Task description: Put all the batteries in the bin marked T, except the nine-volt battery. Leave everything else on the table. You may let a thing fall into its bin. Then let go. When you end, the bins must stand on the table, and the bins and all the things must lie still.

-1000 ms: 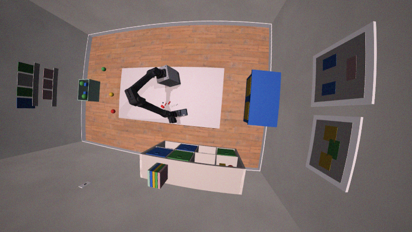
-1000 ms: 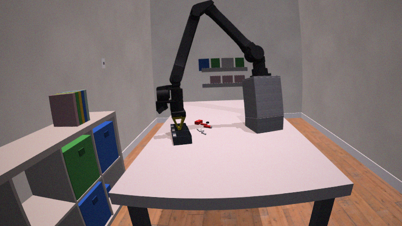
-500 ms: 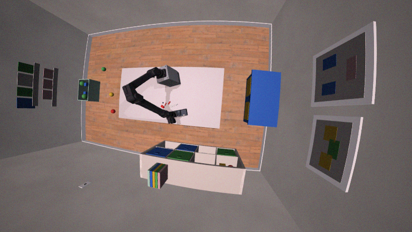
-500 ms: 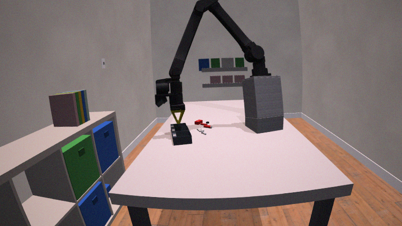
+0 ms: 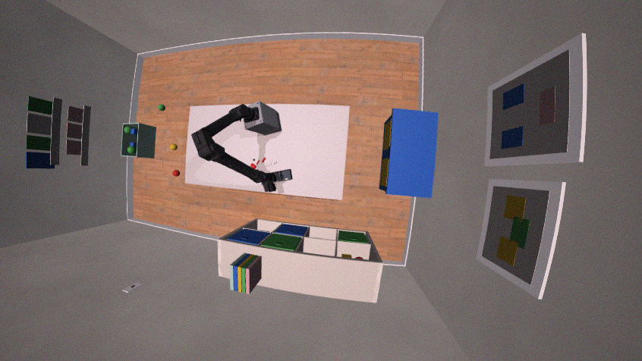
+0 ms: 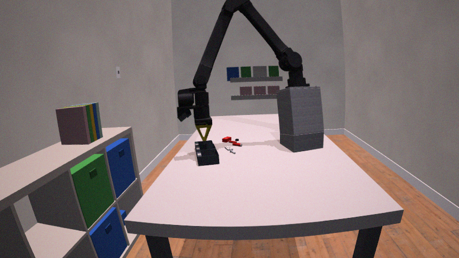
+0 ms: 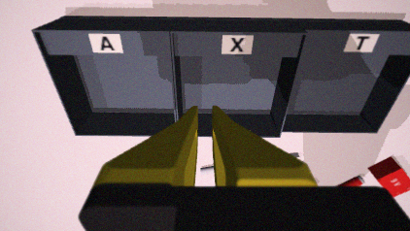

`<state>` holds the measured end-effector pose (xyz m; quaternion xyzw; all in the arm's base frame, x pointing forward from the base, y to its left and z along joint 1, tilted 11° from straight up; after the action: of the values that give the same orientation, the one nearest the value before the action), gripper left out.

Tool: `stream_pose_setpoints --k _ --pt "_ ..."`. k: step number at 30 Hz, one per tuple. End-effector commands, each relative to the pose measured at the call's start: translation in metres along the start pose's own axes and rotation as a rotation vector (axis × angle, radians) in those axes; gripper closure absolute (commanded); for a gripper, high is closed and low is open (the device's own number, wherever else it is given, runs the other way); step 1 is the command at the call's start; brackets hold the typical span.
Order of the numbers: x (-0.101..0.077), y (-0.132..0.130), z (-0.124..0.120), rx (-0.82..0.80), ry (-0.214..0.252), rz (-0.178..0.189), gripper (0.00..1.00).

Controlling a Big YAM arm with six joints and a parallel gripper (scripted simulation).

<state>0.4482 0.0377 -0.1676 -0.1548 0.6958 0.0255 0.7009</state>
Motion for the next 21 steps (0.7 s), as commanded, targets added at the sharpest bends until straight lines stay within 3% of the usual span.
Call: stream_pose_setpoints --k 1,12,21 --pt "0.0 0.015 0.014 0.009 -0.007 -0.003 0.91" --pt "0.0 0.071 0.024 0.009 -0.008 0.002 0.91" --pt "0.006 0.058 0.013 0.033 0.013 0.0 0.91"
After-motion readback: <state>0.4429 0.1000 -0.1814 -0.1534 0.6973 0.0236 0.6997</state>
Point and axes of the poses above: the point where the finger pads meet when closed, its own x axis out along the fingers, its own y axis across the jaws, z = x × y, the point moved 2 cm from there along -x, back along the fingers, and after that the axes turned 10 degrees about -x, right-handed, at the moved point
